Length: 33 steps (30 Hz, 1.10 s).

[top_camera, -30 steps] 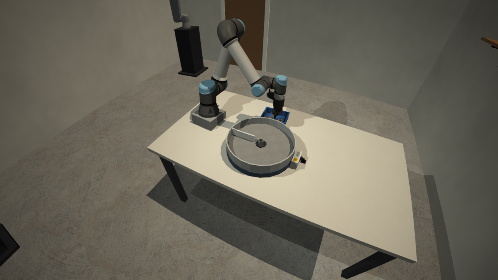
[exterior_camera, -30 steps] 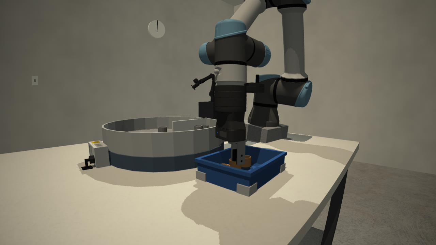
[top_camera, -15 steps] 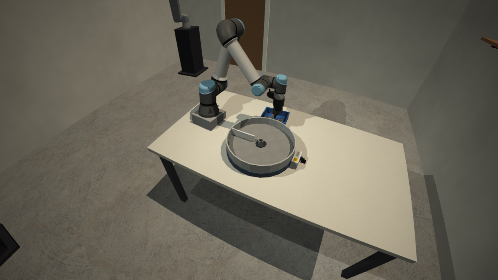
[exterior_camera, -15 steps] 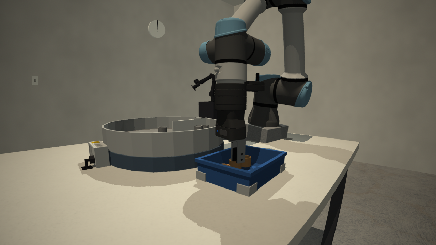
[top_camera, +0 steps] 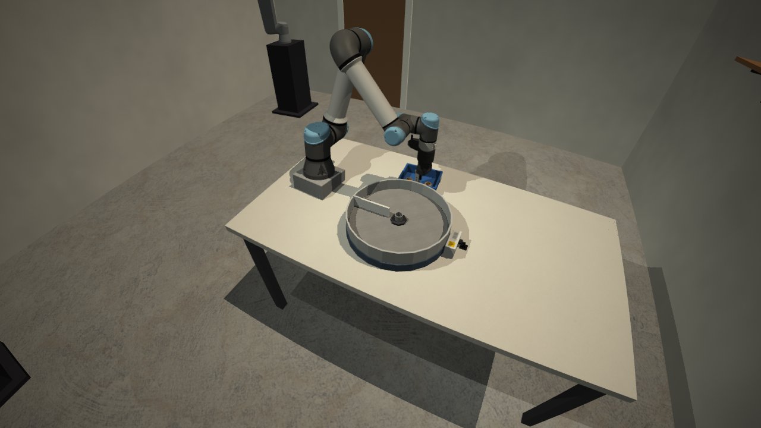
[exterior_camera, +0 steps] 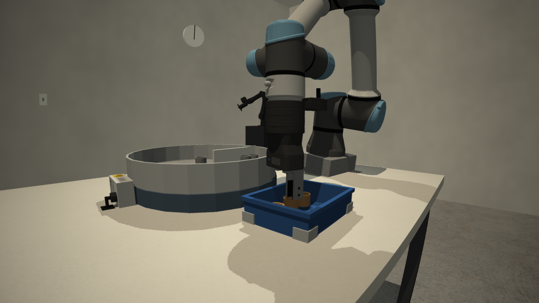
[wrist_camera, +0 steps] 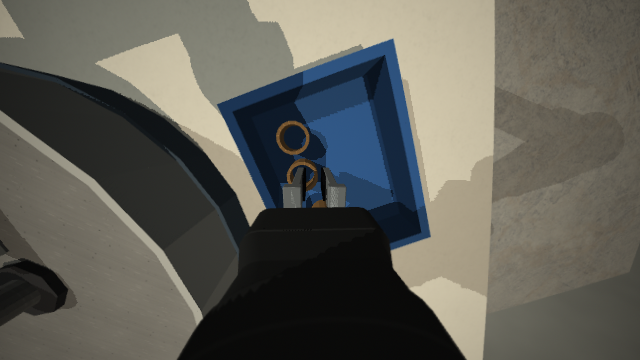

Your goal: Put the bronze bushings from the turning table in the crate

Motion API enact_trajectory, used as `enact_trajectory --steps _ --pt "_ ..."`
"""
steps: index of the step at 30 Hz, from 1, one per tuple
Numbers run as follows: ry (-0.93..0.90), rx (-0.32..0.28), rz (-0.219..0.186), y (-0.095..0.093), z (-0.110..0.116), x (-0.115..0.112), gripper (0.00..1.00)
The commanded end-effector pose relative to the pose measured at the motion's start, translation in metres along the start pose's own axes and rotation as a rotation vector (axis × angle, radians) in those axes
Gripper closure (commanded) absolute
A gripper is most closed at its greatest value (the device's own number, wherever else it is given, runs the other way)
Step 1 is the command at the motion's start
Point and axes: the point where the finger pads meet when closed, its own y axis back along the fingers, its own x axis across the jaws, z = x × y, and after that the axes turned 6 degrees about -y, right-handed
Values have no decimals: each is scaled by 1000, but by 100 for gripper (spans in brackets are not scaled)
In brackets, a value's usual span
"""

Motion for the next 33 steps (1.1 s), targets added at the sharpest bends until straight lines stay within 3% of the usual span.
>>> enact_trajectory --steps 1,15,20,32,33 --pt "0 -2 1 4 0 0 58" --pt "0 -2 1 6 0 0 58" --pt "0 -2 1 46 0 0 58" --pt "0 -2 1 46 0 0 58" --pt "0 -2 1 55 0 0 58"
